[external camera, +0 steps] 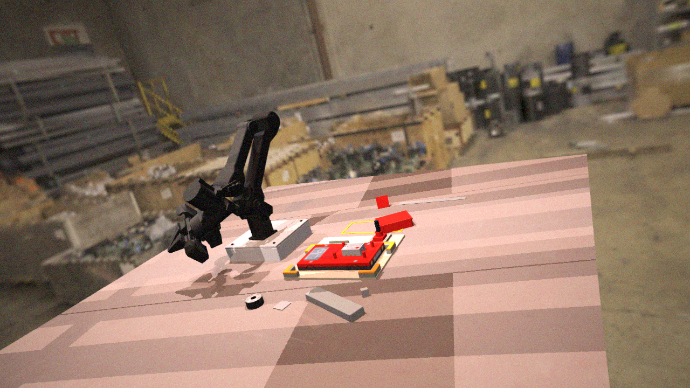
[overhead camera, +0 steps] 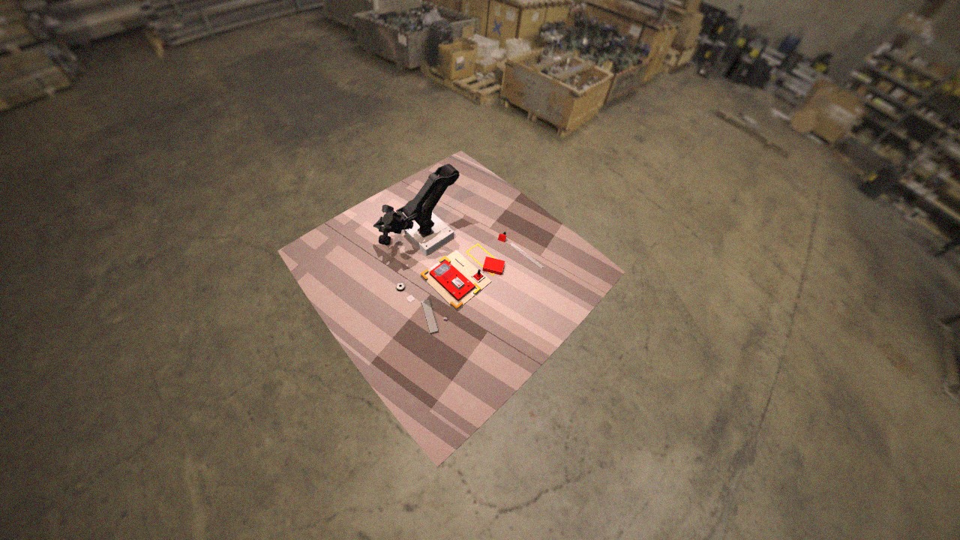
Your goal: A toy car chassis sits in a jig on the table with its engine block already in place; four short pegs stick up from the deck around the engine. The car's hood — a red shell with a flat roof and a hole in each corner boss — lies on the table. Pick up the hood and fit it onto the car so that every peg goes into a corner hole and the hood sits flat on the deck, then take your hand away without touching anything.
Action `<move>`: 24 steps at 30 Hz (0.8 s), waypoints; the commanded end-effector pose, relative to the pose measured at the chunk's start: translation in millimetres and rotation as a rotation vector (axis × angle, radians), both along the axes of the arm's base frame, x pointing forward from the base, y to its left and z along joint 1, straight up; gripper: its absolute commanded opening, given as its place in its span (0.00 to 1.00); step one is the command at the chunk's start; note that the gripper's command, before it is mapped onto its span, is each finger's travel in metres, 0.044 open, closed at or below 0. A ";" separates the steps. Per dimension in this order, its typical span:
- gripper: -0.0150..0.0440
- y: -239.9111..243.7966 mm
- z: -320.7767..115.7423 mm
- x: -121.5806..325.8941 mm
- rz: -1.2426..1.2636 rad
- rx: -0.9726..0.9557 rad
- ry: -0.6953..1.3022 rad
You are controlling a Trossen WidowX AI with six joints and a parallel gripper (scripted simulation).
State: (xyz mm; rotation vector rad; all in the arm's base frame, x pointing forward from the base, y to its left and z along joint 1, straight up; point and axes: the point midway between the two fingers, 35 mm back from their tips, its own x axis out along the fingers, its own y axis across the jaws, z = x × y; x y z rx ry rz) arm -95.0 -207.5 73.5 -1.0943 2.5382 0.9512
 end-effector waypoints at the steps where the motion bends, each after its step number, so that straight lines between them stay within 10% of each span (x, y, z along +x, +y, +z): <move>1: 0.30 -1.4 0.3 1.7 0.004 -0.004 -0.007; 17: 1.00 -53.5 14.2 188.5 0.212 -0.096 -0.718; 24: 1.00 -33.4 17.3 266.6 0.209 -0.008 -0.935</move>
